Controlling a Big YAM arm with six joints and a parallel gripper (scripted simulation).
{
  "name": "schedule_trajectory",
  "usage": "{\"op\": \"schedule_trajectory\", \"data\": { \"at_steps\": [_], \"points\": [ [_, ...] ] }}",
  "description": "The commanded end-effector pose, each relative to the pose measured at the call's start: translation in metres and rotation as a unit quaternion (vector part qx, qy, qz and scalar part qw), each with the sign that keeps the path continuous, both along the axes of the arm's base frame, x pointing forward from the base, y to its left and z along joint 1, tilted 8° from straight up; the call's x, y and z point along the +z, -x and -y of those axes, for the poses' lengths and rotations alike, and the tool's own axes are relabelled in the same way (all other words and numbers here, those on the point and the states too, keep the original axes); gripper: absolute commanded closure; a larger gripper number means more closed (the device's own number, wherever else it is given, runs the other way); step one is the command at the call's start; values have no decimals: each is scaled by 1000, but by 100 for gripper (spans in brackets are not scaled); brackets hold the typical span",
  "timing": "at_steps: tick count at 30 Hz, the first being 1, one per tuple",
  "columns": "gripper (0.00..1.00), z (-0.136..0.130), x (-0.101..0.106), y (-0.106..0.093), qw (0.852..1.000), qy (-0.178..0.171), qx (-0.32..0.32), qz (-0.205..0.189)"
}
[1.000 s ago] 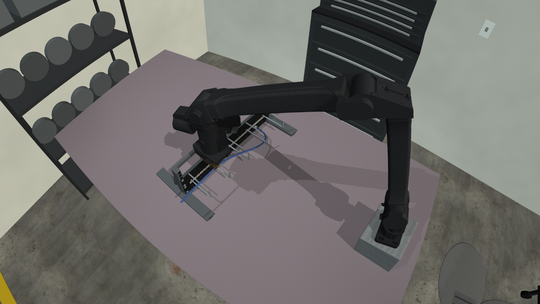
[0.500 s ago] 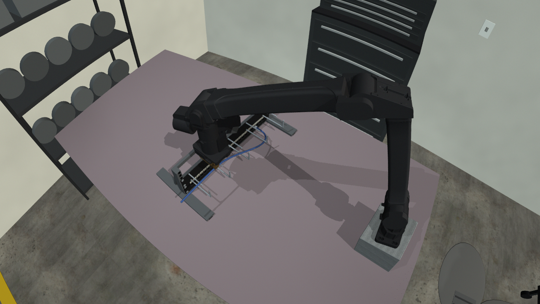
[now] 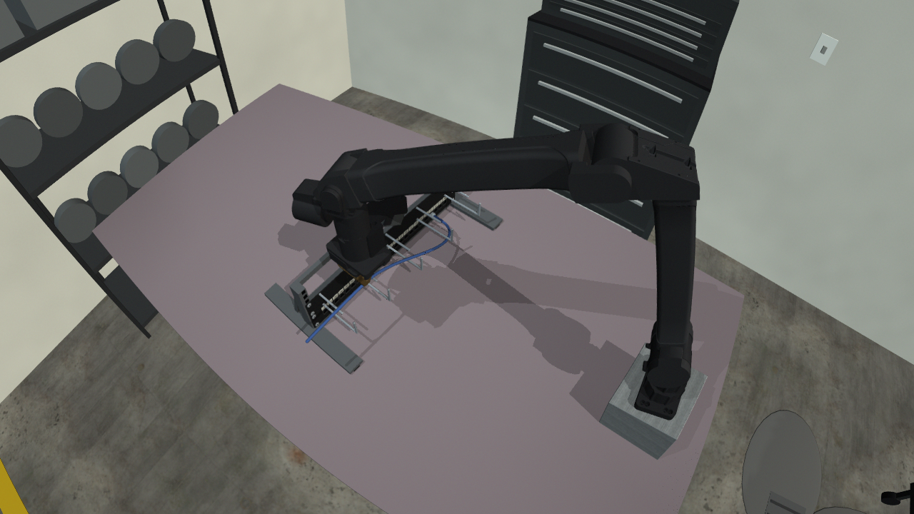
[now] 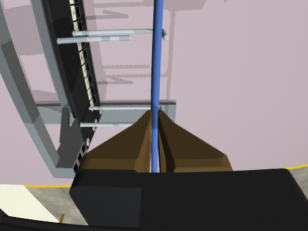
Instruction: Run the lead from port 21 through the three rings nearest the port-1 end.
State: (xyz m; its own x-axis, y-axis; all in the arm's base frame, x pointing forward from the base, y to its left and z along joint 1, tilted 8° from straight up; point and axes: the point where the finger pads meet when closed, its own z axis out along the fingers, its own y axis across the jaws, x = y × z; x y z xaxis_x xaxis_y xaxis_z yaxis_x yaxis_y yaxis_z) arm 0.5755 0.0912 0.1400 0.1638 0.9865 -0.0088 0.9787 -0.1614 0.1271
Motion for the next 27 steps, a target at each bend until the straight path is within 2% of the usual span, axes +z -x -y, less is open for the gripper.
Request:
{"op": "schedule_trajectory", "data": {
  "at_steps": [1,27],
  "points": [
    [100,-14,41,-21,999,-6,6,40],
    [100,-15,19,-30,999,-6,8,42]
  ]
}}
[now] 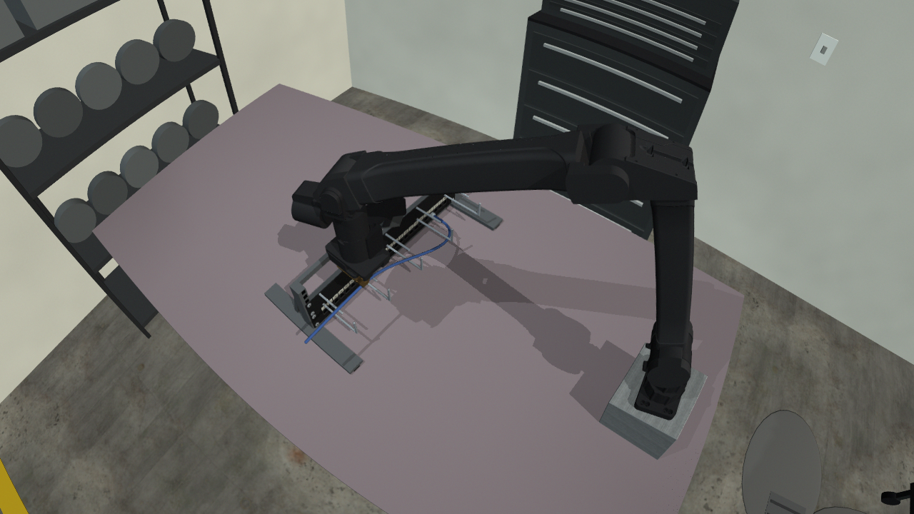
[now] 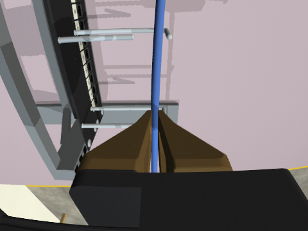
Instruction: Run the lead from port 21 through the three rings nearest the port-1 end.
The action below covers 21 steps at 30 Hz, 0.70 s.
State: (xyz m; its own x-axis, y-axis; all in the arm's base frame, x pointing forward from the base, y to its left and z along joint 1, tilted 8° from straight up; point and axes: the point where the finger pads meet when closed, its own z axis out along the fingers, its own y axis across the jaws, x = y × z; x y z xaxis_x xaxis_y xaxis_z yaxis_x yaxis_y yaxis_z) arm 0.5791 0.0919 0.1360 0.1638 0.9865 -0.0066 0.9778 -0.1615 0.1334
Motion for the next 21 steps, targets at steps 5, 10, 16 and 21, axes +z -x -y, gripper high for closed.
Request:
{"op": "schedule_trajectory", "data": {
  "at_steps": [5,10,16,21],
  "points": [
    [100,-14,17,-26,999,-5,8,38],
    [100,-10,-13,-10,1000,0,9,11],
    [100,-9,-17,-17,1000,-1,9,19],
    [100,-6,-20,-13,1000,-1,9,19]
  ]
}}
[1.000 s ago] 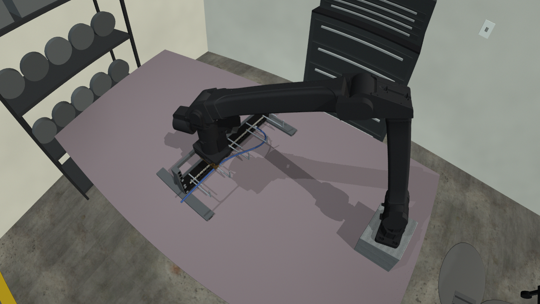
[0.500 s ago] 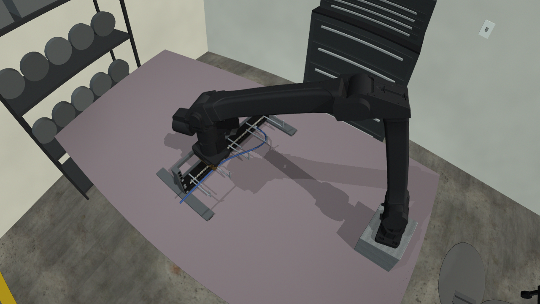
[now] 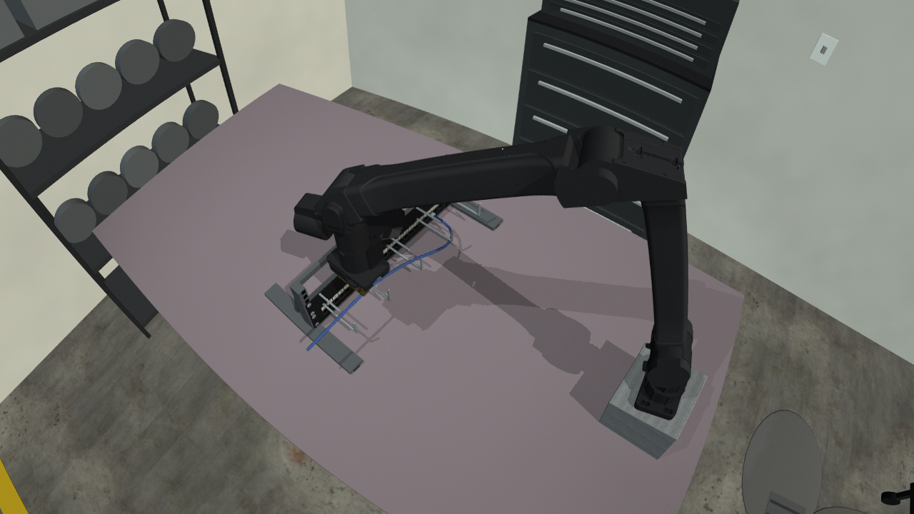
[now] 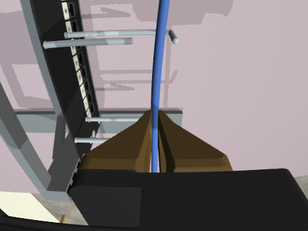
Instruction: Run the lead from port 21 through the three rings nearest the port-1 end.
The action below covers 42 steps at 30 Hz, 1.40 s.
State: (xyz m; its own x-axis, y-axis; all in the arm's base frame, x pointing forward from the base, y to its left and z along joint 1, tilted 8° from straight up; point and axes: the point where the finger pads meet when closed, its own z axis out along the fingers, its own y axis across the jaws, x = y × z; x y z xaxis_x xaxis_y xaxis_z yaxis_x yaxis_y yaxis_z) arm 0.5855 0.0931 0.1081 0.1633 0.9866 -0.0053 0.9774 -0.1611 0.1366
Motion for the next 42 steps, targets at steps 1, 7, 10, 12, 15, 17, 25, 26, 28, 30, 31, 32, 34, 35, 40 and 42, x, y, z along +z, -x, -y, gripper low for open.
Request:
{"op": "schedule_trajectory", "data": {
  "at_steps": [1,7,10,12,15,17,25,26,28,30,31,32,34,35,40,42],
  "points": [
    [100,-5,1,-11,1000,0,8,15],
    [100,-2,-14,-11,1000,0,6,12],
    [100,-1,-20,-11,1000,0,5,11],
    [100,0,-23,-13,1000,0,5,13],
    [100,1,-28,-10,1000,0,4,9],
    [100,-1,-17,-25,1000,-3,3,27],
    [100,2,-45,-13,1000,0,4,9],
    [100,1,-44,-14,1000,0,4,11],
    [100,0,-43,-18,1000,-1,5,15],
    [100,0,-49,-15,1000,-1,5,11],
    [100,0,-49,-15,1000,-1,5,11],
    [100,0,-49,-15,1000,-1,5,11],
    [100,-3,-37,-28,1000,-4,6,28],
    [100,-3,-39,-26,1000,-3,6,26],
    [100,-2,-51,-20,1000,-2,7,16],
    [100,-3,-53,-18,1000,-2,7,14]
  ]
}}
